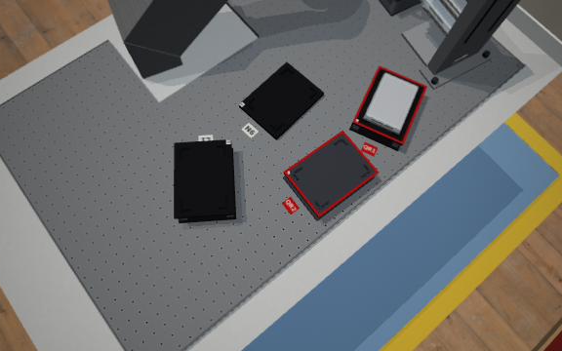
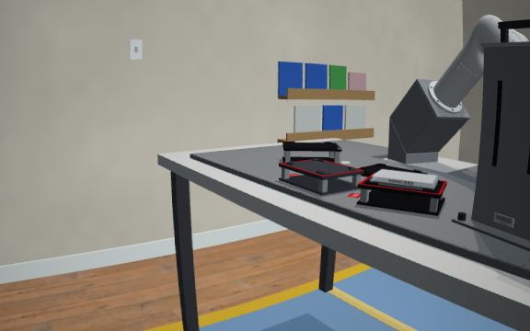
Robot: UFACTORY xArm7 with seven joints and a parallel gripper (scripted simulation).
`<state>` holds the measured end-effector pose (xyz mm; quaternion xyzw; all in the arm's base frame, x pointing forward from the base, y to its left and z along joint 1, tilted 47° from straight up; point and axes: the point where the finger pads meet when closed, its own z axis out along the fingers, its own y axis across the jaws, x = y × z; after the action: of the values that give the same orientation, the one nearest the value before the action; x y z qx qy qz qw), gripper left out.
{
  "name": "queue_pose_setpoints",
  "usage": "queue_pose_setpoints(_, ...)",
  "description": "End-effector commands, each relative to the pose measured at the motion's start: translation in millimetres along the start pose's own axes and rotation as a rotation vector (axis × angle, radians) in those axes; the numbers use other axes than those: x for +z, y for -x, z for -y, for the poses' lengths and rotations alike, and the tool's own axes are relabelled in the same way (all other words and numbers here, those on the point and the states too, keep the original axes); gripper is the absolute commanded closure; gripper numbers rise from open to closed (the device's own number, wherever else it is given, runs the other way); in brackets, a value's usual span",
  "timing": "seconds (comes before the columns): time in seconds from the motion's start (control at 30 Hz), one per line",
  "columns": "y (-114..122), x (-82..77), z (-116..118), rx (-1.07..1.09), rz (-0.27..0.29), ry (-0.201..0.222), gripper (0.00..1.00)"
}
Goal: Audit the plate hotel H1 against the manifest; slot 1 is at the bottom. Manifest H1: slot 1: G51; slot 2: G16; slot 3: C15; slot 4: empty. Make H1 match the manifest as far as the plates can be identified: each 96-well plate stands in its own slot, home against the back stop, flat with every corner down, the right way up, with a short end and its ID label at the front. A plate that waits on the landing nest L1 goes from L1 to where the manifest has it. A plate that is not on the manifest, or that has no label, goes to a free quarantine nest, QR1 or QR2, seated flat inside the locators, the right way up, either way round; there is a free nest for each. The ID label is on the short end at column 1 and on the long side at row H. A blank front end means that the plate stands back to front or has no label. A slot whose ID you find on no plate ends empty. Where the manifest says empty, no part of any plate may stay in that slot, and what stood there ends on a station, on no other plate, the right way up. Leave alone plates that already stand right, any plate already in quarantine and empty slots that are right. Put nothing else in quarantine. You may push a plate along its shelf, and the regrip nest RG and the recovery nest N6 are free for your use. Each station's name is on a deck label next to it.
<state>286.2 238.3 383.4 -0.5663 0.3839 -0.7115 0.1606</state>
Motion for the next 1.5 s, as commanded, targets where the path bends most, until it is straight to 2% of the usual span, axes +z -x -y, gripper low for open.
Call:
queue_pose_setpoints(0.0,-1,8.9,0,0.002,0.001,0.001,0.0)
queue_pose_setpoints(0.33,-1,8.9,0,0.002,0.001,0.001,0.0)
queue_pose_setpoints(1.47,-1,28.9,0,0.003,0.0,0.001,0.0)
